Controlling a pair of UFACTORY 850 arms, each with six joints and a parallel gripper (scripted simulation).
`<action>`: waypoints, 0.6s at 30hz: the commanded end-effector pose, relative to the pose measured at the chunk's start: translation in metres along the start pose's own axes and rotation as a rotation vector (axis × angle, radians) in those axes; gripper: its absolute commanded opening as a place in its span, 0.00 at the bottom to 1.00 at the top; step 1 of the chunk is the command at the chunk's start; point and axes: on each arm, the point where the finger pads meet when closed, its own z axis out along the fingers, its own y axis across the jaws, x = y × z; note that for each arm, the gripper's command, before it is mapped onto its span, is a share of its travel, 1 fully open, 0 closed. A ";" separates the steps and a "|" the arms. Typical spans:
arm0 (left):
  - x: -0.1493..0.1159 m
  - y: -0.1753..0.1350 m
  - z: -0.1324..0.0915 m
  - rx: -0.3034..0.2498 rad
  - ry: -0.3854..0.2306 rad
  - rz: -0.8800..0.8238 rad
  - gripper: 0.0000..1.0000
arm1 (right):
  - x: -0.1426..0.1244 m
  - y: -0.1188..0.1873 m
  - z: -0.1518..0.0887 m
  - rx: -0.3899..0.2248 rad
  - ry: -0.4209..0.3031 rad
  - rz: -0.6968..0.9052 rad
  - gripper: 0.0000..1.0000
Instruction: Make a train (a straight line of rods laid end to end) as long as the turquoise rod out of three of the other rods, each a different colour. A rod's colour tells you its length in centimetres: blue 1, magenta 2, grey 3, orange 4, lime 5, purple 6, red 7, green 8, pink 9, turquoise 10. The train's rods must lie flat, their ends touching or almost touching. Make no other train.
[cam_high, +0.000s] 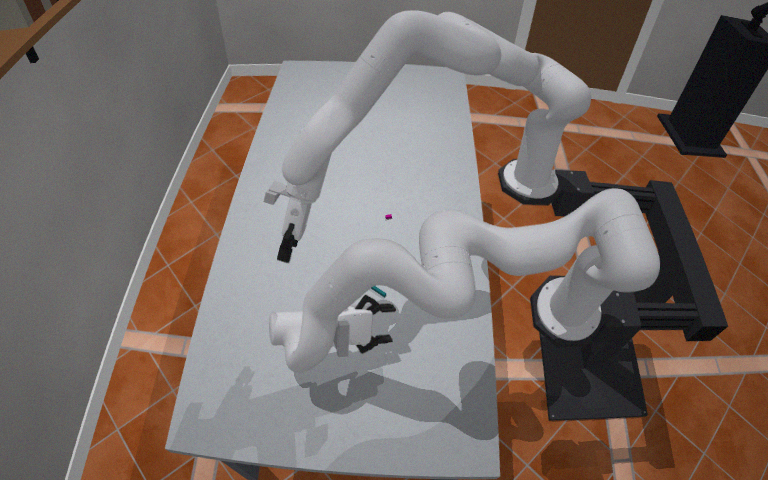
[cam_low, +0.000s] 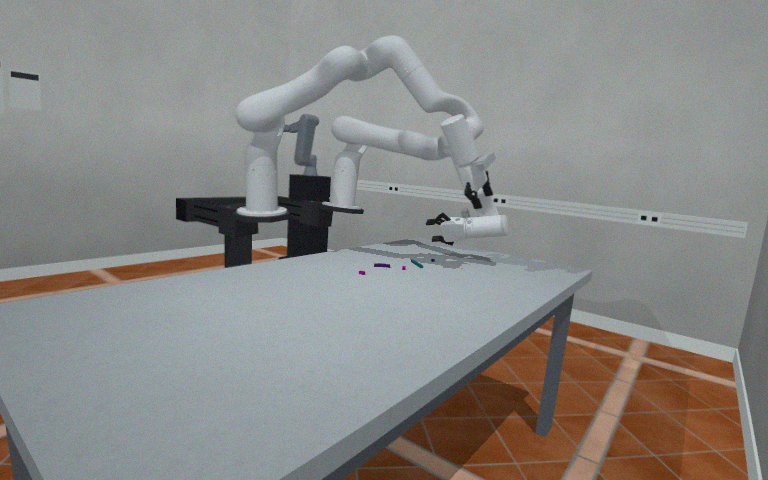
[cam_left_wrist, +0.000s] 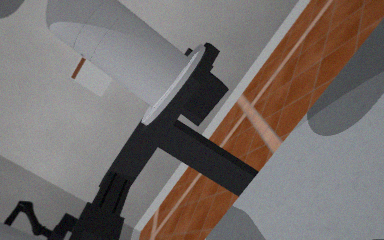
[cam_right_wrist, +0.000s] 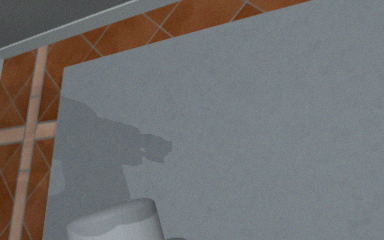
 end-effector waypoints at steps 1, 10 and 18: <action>0.016 0.000 -0.012 -0.008 -0.037 0.035 1.00 | -0.017 0.013 -0.007 -0.049 -0.021 0.004 1.00; 0.105 0.001 -0.056 -0.061 -0.209 0.206 1.00 | -0.059 0.047 -0.020 -0.138 -0.069 0.004 1.00; 0.168 0.001 -0.075 -0.116 -0.313 0.307 1.00 | -0.085 0.067 -0.029 -0.187 -0.094 0.002 1.00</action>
